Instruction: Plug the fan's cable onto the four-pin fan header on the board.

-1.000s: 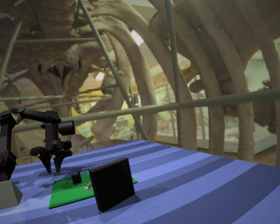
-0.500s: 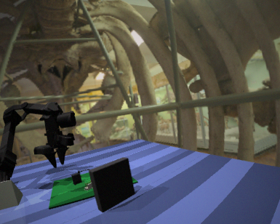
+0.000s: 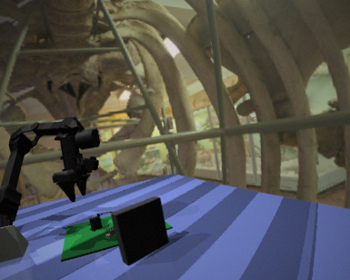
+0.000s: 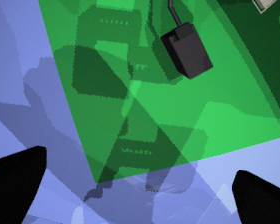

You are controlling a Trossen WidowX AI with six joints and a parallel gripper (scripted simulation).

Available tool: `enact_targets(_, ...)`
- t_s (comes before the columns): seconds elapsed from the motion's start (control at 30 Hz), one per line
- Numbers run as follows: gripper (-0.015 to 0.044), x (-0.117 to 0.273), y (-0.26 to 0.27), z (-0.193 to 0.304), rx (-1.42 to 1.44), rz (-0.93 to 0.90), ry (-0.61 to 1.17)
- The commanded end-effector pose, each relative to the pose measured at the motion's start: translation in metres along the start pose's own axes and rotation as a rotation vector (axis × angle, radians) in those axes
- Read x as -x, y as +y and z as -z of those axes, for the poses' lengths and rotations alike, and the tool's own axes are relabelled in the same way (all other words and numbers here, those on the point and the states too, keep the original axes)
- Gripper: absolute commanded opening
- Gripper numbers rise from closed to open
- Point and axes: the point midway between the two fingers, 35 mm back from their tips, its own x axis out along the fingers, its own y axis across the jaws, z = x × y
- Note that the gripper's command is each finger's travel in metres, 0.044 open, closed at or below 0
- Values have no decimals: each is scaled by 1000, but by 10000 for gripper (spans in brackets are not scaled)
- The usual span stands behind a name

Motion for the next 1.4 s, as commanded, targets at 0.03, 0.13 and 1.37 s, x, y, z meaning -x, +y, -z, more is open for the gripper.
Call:
enact_targets(0.03, 440, 53, -32, -40, 531, -20, -19)
enact_targets(0.13, 440, 58, -36, -43, 581, -23, -22)
enact_targets(1.37, 440, -44, -31, -44, 657, -32, -15)
